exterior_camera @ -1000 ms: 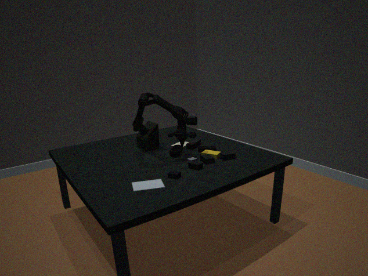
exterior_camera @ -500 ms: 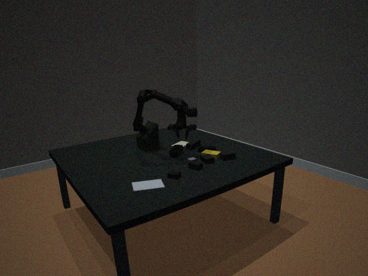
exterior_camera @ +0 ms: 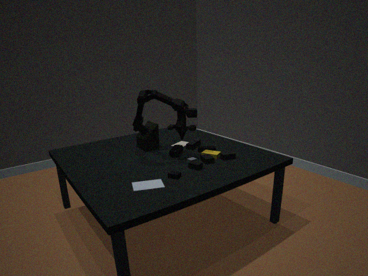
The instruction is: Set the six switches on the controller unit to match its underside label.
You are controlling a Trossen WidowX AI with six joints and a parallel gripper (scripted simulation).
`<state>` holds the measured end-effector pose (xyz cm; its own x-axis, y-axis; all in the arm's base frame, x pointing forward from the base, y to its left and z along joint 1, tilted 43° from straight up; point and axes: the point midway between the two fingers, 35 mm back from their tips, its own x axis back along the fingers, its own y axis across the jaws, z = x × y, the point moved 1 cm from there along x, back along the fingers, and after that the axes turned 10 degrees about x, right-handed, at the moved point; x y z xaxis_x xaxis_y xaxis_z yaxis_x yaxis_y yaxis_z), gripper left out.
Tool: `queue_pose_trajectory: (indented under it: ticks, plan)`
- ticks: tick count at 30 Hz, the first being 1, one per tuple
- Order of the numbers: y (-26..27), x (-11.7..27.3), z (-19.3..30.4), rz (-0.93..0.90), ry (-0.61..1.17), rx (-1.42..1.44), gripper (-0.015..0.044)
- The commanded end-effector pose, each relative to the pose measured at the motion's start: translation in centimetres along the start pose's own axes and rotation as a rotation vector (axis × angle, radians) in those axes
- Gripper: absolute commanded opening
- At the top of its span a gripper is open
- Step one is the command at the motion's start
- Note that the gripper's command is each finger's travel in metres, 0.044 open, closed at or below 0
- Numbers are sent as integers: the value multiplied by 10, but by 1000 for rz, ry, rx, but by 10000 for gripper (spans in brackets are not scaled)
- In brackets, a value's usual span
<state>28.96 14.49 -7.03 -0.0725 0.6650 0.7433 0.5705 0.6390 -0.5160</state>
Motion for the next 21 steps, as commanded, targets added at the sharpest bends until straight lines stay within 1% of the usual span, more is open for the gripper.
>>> queue_pose_trajectory:
  ticks: [1,16,18,20,21]
  plan:
    - [0,0,0,0,0,0,53]
    - [0,0,0,0,0,0,440]
    - [0,0,0,0,0,0,440]
    - [1,10,0,-1,1,0,387]
    - [2,23,0,-2,1,0,361]
